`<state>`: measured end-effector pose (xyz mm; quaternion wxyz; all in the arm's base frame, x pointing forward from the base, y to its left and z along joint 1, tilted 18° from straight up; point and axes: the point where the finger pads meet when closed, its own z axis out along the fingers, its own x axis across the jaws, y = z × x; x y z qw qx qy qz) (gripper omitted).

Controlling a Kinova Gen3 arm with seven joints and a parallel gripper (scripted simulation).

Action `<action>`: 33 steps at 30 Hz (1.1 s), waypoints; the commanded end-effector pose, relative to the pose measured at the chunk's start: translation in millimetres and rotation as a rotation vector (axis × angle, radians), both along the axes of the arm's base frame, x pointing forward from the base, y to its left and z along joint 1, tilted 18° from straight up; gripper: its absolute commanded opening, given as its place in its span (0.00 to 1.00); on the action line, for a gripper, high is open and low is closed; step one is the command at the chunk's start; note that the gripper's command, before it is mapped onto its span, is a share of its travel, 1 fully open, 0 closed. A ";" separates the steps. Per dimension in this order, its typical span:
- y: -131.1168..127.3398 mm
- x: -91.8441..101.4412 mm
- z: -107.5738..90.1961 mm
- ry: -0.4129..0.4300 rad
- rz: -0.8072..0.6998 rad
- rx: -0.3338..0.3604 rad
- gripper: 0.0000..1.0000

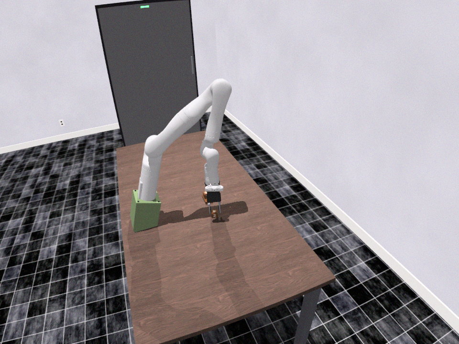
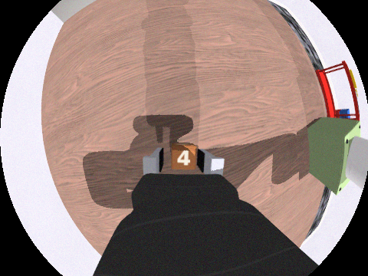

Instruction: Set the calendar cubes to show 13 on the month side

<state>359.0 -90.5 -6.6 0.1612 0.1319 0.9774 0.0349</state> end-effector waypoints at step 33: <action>2.2 1.8 -17.4 0.011 0.004 0.001 0.90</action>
